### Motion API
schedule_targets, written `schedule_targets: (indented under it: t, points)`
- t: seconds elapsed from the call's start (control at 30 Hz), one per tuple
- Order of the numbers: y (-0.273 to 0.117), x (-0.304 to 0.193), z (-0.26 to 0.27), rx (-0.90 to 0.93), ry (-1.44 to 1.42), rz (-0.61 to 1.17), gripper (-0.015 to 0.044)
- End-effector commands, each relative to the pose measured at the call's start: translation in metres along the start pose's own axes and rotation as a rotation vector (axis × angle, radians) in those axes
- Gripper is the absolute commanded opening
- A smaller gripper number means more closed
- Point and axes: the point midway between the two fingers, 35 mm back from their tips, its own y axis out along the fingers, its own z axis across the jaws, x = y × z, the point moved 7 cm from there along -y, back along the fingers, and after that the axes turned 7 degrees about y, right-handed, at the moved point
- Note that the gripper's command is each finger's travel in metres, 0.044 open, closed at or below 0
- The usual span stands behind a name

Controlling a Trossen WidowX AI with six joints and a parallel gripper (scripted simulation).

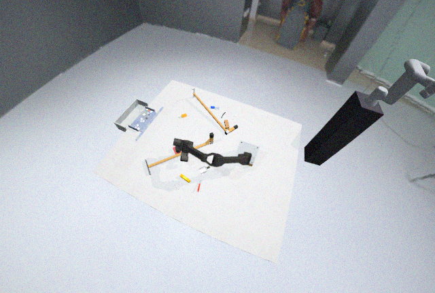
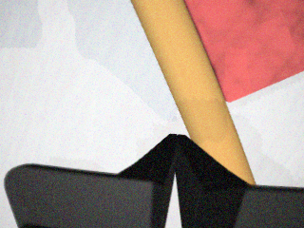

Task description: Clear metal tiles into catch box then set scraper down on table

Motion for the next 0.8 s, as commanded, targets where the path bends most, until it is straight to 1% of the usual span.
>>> schedule_targets:
  t: [0.0,0.77]
  points:
    - [0.002,0.004,-0.005,-0.001,-0.008,-0.001,0.0000]
    - [0.004,0.017,-0.024,-0.001,-0.009,-0.002,0.0000]
